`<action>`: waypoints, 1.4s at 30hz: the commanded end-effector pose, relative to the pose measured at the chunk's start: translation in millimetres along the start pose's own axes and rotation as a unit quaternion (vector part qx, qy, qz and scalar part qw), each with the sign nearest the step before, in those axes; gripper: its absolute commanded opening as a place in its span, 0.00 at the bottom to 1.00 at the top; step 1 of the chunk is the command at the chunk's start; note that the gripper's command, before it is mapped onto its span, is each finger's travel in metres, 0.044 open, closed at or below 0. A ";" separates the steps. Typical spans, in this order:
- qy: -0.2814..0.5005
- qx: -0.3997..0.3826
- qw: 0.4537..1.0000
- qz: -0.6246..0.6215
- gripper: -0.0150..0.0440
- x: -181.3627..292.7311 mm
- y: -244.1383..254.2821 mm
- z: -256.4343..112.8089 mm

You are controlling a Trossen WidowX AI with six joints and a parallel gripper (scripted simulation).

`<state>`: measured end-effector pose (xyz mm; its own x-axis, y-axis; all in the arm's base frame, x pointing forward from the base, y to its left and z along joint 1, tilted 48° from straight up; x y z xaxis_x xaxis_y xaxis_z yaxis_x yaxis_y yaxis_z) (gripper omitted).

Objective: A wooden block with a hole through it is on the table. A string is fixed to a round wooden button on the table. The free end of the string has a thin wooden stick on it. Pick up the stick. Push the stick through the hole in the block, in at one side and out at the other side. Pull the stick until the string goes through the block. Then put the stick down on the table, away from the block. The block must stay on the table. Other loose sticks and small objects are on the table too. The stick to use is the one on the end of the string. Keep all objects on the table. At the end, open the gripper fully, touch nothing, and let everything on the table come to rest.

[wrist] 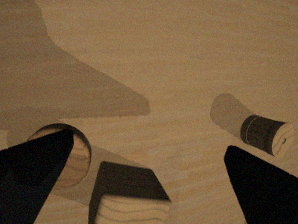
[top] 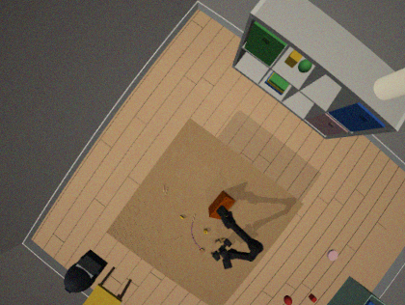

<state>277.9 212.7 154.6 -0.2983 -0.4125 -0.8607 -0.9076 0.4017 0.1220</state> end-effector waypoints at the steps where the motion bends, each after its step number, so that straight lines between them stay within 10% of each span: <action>1: 0.075 -0.008 0.997 -0.034 1.00 46.3 -26.0 -5.9; 14: 0.113 -0.117 0.970 -0.178 1.00 149.4 -78.7 -62.6; 32: 0.109 -0.121 0.970 -0.183 1.00 152.7 -79.6 -65.4; 42: 0.150 -0.063 0.957 0.242 1.00 152.9 -78.2 -71.4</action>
Point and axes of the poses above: the point midway between the two fingers, 35 mm back from their tips, its own z axis out along the fingers, its own y axis across the jaws, x = y × z, the point moved 4 cm from there along -z, back along the fingers, and after that the axes turned 14 degrees about z, right-handed, at the moved point
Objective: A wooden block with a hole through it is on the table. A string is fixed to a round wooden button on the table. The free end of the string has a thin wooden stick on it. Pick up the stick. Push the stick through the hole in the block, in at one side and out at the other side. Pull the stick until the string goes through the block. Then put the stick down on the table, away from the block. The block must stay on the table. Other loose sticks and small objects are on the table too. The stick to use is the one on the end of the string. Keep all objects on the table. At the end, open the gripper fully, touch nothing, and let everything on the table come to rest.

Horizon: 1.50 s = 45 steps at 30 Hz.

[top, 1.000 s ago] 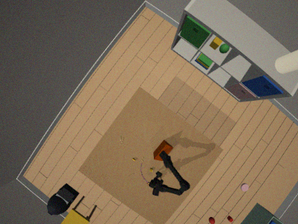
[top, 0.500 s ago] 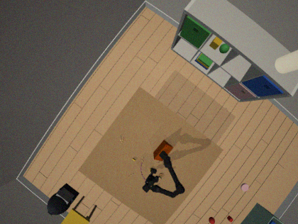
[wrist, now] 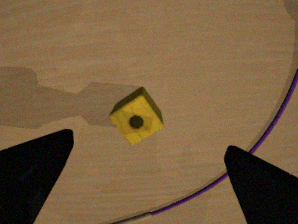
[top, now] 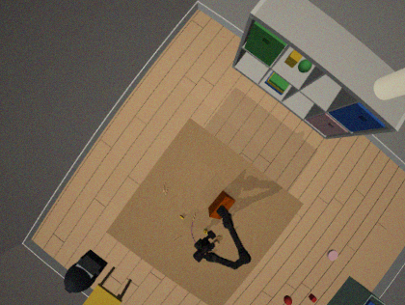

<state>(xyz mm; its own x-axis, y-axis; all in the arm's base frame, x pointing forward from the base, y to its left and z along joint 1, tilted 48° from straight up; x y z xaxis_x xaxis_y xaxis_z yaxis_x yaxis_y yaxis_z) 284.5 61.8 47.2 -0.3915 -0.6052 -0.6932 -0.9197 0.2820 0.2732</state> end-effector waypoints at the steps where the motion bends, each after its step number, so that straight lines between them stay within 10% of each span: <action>1: 0.000 -0.002 0.963 0.268 1.00 1.2 2.3 -3.2; 9: 0.001 -0.001 0.786 0.618 1.00 3.1 4.7 -8.3; 28: 0.002 -0.001 0.356 0.934 1.00 5.1 8.1 -14.5; 45: 0.002 -0.001 0.347 0.938 1.00 5.1 8.1 -14.6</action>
Point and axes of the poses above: the point midway between the two fingers, 35 mm back from their tips, its own z axis out along the fingers, its own y axis across the jaws, x = y × z, the point moved 4 cm from there along -z, back along the fingers, and after that the axes turned 14 degrees about z, right-handed, at the moved point
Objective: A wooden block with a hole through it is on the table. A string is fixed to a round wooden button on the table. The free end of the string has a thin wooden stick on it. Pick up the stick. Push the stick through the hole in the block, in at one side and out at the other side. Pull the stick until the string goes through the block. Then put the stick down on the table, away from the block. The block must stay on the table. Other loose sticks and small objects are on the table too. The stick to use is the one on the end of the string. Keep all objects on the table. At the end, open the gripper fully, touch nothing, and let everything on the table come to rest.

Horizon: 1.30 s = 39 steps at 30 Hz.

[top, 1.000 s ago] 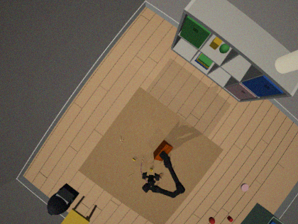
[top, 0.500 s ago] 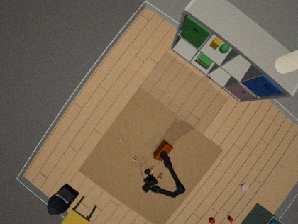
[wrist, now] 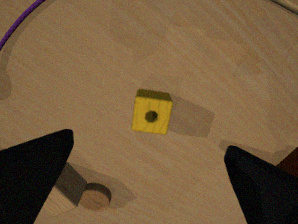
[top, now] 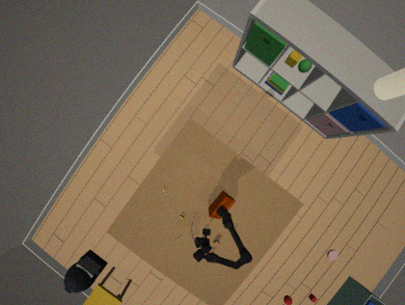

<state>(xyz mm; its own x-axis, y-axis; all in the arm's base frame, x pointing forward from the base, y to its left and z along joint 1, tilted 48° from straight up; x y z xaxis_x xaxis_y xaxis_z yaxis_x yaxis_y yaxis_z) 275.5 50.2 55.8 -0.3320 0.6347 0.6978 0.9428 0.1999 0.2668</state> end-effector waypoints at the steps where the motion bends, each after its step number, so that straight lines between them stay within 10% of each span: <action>1: 0.000 0.002 1.000 0.016 1.00 0.1 -0.9 0.0; 9: 0.000 0.002 1.000 0.016 0.66 0.1 -0.9 0.0; 39: -0.001 0.002 1.000 0.016 0.66 -1.1 0.2 32.0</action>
Point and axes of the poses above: the point midway between the two fingers, 35 mm back from their tips, its own z axis out along the fingers, its own y axis across the jaws, x = y × z, the point moved 4 cm from there along -z, back along the fingers, and after that the axes turned 14 degrees about z, right-handed, at the moved point
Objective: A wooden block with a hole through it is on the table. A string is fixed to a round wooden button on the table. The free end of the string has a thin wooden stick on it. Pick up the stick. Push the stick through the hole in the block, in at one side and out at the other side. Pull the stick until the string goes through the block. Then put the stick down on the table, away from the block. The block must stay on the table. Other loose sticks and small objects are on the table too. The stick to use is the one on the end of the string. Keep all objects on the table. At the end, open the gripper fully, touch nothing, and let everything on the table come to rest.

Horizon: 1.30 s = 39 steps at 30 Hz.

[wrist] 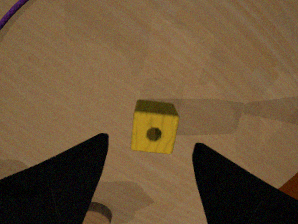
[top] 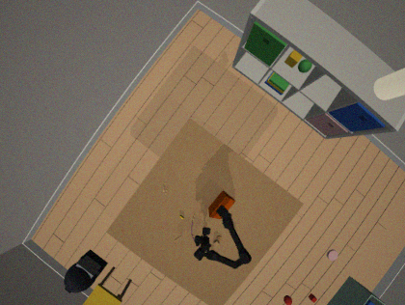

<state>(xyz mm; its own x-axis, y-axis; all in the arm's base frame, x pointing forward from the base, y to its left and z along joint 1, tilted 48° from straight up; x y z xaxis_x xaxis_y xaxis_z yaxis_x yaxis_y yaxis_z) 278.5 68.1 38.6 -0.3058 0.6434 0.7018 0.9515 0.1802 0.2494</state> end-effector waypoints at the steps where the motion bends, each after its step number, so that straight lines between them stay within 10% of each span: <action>1: 0.001 0.003 1.000 0.002 0.66 0.5 -1.8 8.7; 24: 0.004 0.003 1.000 0.002 0.66 2.5 -3.5 35.4; 30: 0.003 0.002 1.000 0.001 0.39 1.8 -2.8 33.8; 39: 0.003 0.002 1.000 0.001 0.25 1.8 -2.8 33.8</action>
<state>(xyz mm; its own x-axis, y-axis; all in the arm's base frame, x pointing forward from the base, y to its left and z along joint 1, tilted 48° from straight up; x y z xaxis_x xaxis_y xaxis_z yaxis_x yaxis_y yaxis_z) 276.4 93.9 16.5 -0.3029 0.6400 0.7061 0.9526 0.1806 0.2450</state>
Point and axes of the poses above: the point midway between the two fingers, 35 mm back from their tips, its own z axis out along the fingers, its own y axis across the jaws, x = y × z, the point moved 4 cm from there along -z, back along the fingers, and after that the axes turned 14 degrees about z, right-handed, at the moved point
